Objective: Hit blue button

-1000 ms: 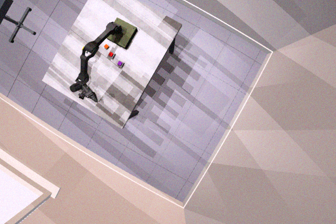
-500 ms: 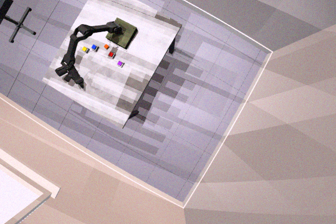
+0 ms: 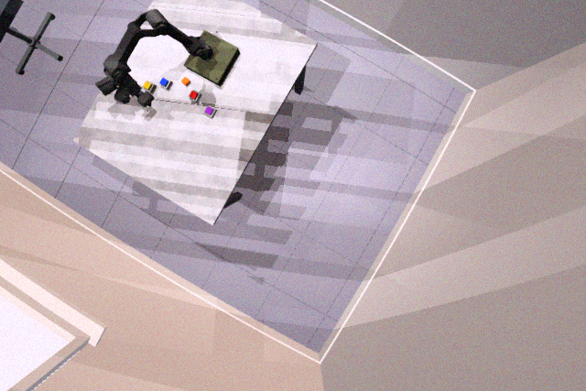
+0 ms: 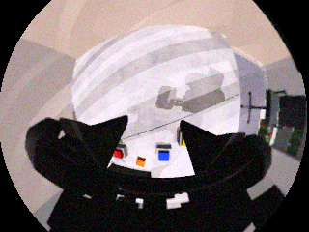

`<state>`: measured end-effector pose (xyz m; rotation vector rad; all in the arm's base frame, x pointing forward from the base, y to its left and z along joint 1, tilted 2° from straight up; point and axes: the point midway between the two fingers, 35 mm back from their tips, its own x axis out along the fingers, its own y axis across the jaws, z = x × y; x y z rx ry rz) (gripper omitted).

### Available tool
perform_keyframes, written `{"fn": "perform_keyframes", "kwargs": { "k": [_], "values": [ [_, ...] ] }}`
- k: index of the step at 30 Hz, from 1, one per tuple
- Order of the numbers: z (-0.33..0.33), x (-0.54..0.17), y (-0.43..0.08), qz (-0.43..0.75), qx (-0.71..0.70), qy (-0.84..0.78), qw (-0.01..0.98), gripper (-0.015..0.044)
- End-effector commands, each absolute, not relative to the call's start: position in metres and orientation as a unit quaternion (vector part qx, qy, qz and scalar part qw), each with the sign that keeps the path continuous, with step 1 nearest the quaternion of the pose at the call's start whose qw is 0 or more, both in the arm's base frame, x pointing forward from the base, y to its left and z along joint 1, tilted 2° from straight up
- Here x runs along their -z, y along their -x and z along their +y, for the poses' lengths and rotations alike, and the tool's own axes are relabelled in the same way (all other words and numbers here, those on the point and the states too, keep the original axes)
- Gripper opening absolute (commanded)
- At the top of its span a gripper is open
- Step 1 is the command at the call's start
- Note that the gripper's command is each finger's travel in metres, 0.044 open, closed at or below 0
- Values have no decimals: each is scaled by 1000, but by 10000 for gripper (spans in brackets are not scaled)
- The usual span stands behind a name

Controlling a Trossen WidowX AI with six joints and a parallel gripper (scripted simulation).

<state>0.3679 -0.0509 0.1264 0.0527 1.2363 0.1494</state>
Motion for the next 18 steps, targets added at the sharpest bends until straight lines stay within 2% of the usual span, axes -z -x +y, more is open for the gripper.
{"fn": "perform_keyframes", "kwargs": {
  "k": [1,5,14,18],
  "values": [
    [-76,-125,-295,645,-51,40,762,400],
    [-87,-127,-249,685,-49,77,723,400],
    [-87,-127,-249,685,-49,77,723,400],
    [-88,-88,-253,685,-49,77,723,295]
  ]
}}
